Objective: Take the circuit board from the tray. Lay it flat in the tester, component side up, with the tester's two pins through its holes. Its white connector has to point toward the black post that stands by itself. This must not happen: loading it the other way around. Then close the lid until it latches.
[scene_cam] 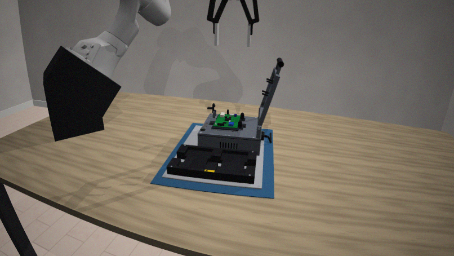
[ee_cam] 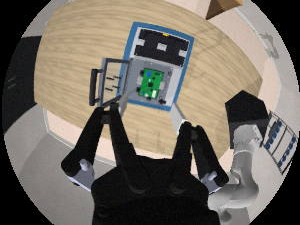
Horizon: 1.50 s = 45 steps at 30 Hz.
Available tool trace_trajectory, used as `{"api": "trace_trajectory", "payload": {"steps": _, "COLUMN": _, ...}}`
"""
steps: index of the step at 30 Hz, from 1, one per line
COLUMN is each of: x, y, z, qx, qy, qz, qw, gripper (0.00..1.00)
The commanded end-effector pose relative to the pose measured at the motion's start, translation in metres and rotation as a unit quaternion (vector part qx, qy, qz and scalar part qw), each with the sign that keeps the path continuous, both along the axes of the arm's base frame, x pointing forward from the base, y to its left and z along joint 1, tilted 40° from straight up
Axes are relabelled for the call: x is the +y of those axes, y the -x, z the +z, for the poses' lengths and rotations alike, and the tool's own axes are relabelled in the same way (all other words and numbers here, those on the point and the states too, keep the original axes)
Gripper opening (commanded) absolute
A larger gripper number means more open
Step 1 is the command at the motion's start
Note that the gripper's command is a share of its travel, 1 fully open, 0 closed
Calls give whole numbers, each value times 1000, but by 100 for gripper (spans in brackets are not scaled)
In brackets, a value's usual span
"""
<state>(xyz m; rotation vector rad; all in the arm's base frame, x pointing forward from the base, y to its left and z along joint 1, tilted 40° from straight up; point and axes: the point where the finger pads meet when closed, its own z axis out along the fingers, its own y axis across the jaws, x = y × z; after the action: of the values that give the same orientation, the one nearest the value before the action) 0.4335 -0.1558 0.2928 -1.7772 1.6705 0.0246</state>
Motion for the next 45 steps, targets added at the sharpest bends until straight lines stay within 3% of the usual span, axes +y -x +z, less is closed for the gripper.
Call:
{"api": "trace_trajectory", "payload": {"steps": 1, "x": 1, "y": 4, "z": 1, "qx": 7, "qy": -7, "qz": -2, "qw": 1000, "gripper": 58}}
{"api": "trace_trajectory", "payload": {"steps": 6, "x": 1, "y": 5, "z": 2, "qx": 7, "qy": -7, "qz": -2, "qw": 1000, "gripper": 58}}
{"api": "trace_trajectory", "payload": {"steps": 7, "x": 1, "y": 5, "z": 2, "qx": 7, "qy": -7, "qz": -2, "qw": 1000, "gripper": 30}}
{"api": "trace_trajectory", "payload": {"steps": 45, "x": 1, "y": 3, "z": 3, "qx": 7, "qy": -7, "qz": -2, "qw": 1000, "gripper": 30}}
